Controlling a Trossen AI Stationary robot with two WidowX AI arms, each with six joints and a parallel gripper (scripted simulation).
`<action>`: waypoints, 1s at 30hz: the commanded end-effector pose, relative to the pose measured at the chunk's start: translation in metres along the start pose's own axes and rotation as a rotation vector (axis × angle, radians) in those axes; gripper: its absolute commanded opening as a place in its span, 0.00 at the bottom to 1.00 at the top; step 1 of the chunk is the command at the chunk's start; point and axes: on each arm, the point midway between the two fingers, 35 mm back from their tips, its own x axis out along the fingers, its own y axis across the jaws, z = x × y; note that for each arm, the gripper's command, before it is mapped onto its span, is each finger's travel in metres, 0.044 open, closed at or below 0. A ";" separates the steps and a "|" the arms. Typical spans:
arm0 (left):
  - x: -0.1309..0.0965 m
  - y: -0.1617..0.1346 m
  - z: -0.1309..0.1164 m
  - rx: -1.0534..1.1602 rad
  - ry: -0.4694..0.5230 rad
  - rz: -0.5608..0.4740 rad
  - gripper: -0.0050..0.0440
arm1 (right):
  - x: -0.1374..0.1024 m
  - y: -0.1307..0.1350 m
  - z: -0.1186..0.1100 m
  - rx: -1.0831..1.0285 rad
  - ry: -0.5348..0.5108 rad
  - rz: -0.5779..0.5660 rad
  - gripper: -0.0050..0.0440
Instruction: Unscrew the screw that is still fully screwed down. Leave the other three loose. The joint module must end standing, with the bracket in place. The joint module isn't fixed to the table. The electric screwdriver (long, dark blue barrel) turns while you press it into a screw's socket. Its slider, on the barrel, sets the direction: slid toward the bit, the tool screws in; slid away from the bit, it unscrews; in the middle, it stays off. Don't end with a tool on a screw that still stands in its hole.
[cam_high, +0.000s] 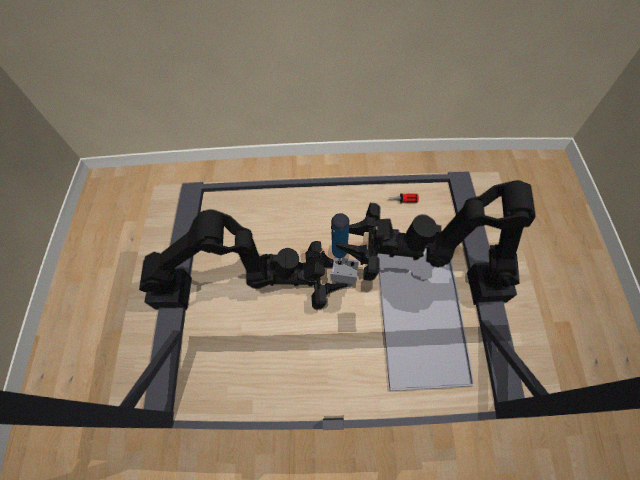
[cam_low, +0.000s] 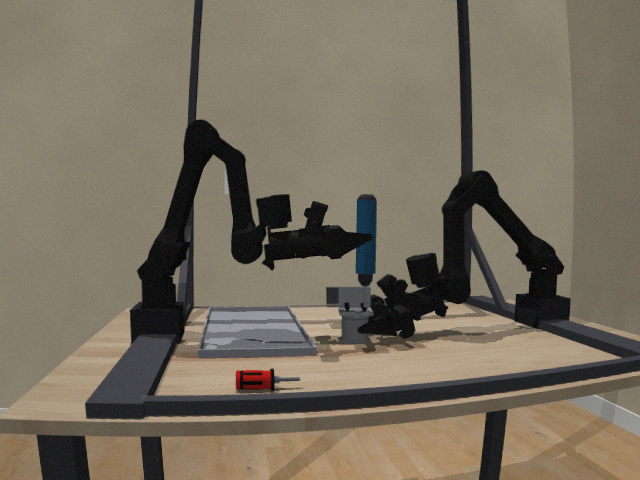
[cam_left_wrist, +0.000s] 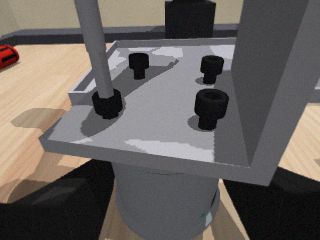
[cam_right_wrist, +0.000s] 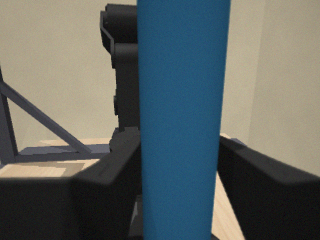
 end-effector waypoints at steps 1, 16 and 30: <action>0.002 0.000 0.017 0.000 -0.040 -0.001 0.59 | -0.003 -0.002 -0.009 0.003 0.030 -0.006 0.43; 0.002 0.000 0.017 0.000 -0.040 -0.001 0.59 | 0.000 -0.003 -0.004 0.003 0.020 -0.007 0.43; 0.002 0.000 0.017 0.000 -0.040 -0.001 0.59 | -0.002 -0.002 -0.010 0.013 0.043 -0.008 0.43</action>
